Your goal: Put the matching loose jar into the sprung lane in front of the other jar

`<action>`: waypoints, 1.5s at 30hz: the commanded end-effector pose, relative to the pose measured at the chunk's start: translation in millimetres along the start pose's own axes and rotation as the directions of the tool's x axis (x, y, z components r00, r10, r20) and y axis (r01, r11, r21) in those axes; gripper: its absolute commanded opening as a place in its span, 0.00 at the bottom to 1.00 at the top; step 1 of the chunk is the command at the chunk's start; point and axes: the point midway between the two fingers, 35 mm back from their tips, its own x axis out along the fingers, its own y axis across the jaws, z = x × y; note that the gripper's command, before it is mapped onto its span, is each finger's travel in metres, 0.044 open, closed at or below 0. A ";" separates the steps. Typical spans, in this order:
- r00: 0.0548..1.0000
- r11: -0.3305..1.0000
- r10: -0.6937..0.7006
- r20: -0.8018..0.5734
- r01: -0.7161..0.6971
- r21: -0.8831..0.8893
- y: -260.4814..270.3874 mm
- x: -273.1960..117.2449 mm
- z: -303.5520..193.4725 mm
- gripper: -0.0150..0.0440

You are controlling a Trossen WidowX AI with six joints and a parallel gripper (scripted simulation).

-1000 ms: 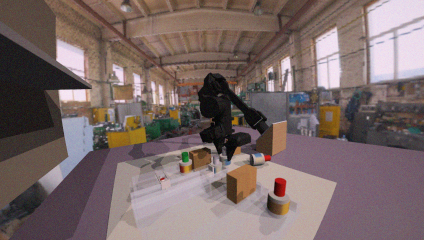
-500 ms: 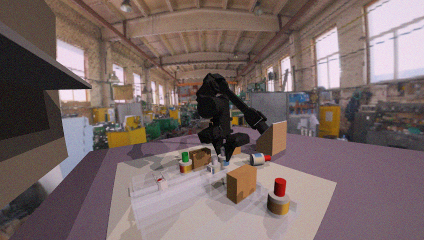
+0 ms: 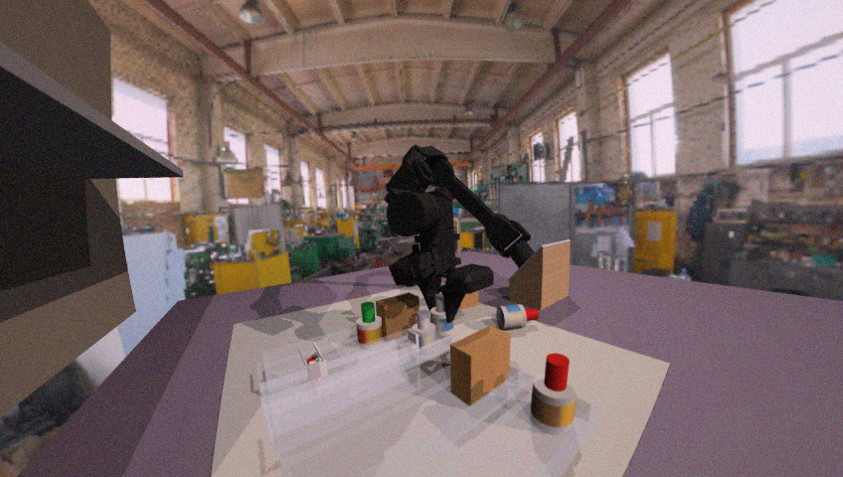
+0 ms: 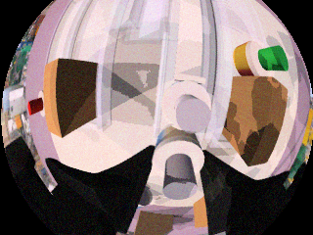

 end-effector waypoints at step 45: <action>1.000 1.000 -0.006 0.022 0.005 0.011 -4.5 -9.0 26.7 0.25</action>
